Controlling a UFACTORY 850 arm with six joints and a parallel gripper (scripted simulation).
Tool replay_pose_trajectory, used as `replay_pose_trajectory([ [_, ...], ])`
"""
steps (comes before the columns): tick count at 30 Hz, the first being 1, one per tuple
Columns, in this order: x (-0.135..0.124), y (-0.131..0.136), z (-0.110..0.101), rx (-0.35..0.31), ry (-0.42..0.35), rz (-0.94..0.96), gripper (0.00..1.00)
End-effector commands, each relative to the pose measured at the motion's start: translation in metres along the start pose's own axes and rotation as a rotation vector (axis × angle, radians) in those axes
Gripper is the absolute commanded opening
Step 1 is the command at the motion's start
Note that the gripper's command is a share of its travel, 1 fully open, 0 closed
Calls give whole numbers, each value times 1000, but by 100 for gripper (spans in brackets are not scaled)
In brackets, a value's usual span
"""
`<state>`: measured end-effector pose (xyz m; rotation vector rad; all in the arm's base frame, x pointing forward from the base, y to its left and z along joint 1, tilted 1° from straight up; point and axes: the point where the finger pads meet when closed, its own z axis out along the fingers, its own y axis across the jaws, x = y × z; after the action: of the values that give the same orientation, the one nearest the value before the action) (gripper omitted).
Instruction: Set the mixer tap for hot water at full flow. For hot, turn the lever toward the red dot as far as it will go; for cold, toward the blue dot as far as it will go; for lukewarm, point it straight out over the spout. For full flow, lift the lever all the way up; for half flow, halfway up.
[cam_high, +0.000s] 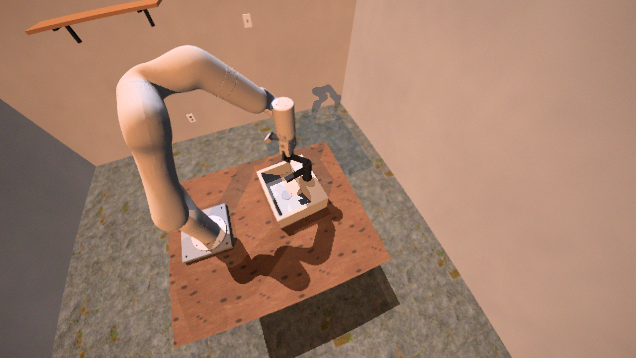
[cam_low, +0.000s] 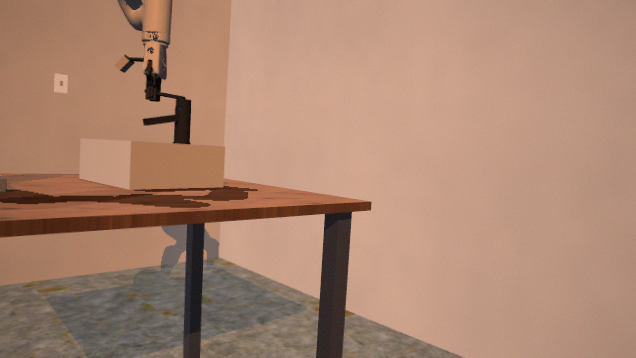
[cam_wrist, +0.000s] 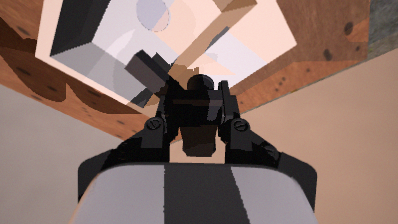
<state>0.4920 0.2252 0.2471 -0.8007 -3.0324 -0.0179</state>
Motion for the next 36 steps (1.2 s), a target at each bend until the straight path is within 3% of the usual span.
replay_pose_trajectory([
  [1,-1,2,-1,1,-3,15,0],
  [11,-1,2,-1,1,-3,15,0],
  [12,-1,2,-1,1,-3,15,73],
  [36,-1,2,-1,1,-3,15,73],
])
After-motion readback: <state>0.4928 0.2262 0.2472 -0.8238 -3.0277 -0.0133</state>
